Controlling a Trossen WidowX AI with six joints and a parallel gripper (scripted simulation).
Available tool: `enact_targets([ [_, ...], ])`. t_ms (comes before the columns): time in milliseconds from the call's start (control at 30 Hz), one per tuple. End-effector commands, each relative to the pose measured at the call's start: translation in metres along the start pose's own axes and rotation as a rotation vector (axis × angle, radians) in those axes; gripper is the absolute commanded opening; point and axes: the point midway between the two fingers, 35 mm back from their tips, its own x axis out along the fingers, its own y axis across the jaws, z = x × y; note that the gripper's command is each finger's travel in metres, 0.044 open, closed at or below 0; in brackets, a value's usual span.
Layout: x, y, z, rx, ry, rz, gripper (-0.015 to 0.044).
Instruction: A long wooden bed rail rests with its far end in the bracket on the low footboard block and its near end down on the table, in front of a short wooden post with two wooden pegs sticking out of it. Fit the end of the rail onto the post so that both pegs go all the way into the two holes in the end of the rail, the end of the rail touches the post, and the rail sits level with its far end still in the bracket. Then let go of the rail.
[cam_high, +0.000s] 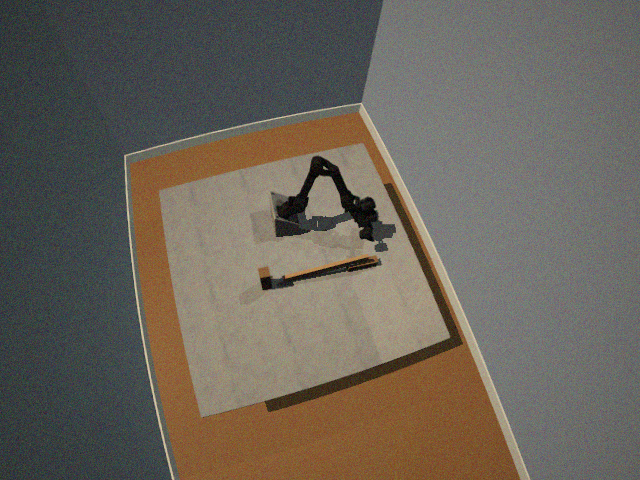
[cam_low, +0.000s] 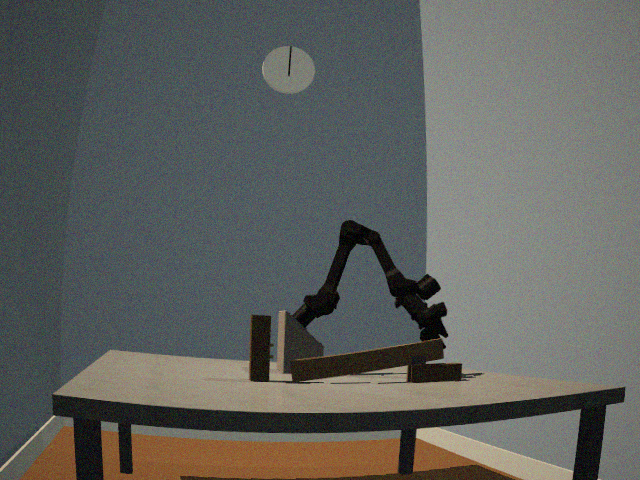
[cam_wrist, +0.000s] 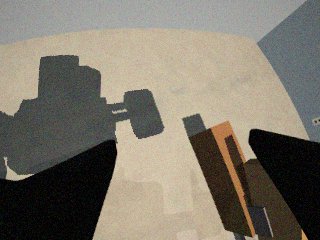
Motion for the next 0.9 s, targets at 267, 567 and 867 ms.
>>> enact_targets([
  [267,0.014,-0.087,-0.054,-0.069,0.242,-0.124,0.044],
  [567,0.013,-0.124,-0.163,-0.264,0.616,0.094,0.044],
  [867,-0.053,-0.196,-0.268,-0.26,0.79,0.359,0.044],
])
